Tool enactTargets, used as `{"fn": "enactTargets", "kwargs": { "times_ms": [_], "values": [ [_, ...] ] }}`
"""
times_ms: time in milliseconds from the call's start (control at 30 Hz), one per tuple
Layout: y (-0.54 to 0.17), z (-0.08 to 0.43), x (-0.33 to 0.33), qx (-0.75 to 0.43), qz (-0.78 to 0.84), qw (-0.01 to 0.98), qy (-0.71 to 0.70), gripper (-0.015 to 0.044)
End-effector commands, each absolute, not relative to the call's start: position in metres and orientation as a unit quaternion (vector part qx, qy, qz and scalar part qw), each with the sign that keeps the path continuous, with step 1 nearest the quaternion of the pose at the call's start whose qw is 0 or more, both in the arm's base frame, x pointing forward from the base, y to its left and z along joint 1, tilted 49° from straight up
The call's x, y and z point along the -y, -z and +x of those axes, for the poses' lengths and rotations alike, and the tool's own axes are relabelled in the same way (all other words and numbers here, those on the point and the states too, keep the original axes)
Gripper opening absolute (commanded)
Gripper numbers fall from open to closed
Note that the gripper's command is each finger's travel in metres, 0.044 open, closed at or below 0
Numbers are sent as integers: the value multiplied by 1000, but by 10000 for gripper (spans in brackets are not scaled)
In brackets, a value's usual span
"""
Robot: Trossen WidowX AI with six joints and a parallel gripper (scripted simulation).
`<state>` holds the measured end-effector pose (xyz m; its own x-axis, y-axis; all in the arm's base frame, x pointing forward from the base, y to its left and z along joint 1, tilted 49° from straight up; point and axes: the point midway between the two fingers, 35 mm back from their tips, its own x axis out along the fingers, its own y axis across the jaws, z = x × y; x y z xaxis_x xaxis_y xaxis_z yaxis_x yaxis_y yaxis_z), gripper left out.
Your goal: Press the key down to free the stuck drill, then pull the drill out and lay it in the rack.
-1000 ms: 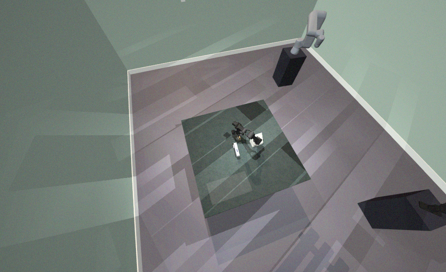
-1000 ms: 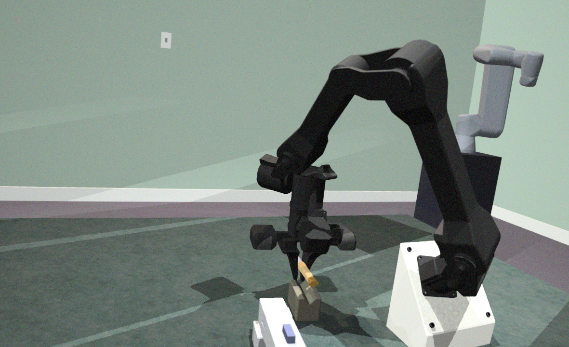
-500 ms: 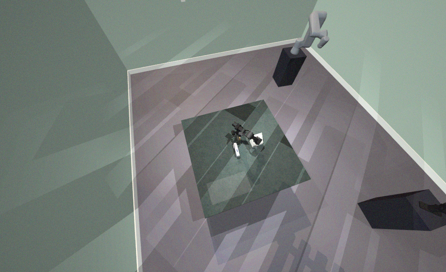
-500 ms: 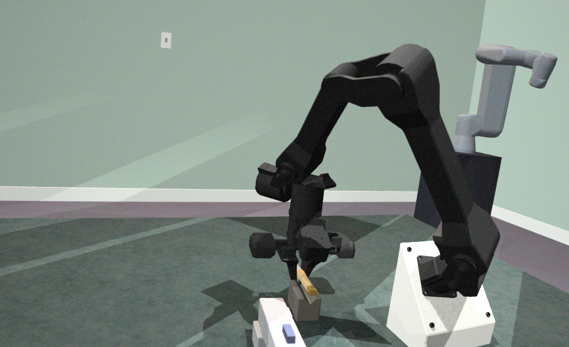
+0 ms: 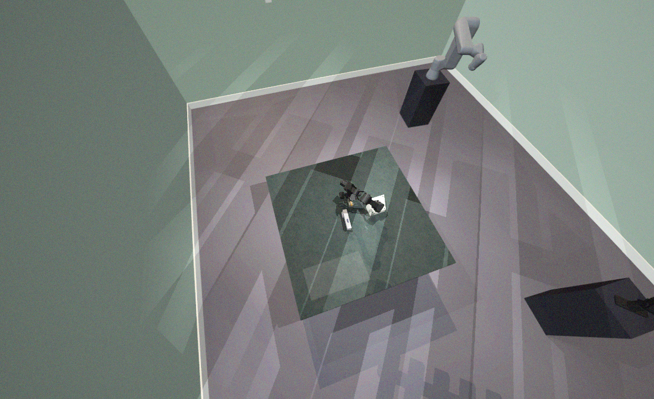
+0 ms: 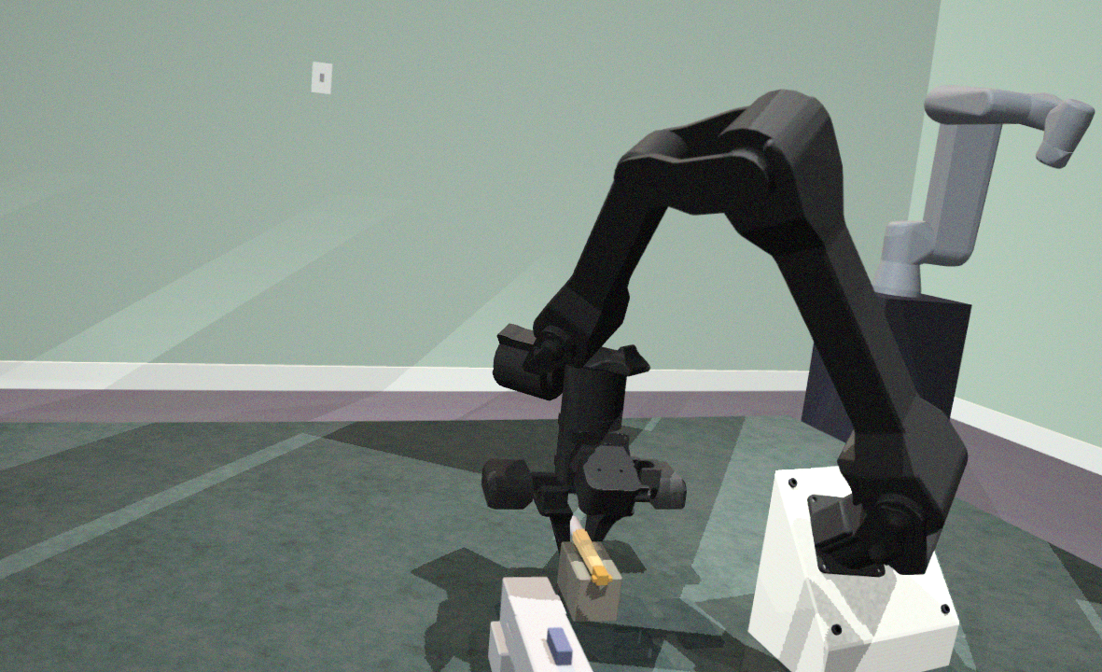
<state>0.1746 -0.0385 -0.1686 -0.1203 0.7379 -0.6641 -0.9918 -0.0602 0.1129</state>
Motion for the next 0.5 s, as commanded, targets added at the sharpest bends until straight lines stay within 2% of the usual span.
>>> {"fn": "enactTargets", "kwargs": {
  "times_ms": [0,333,467],
  "values": [
    [168,175,39,-283,-224,625,-692,184],
    [168,175,39,-283,-224,625,-692,440],
    [155,177,53,-283,-222,626,-691,440]
  ]
}}
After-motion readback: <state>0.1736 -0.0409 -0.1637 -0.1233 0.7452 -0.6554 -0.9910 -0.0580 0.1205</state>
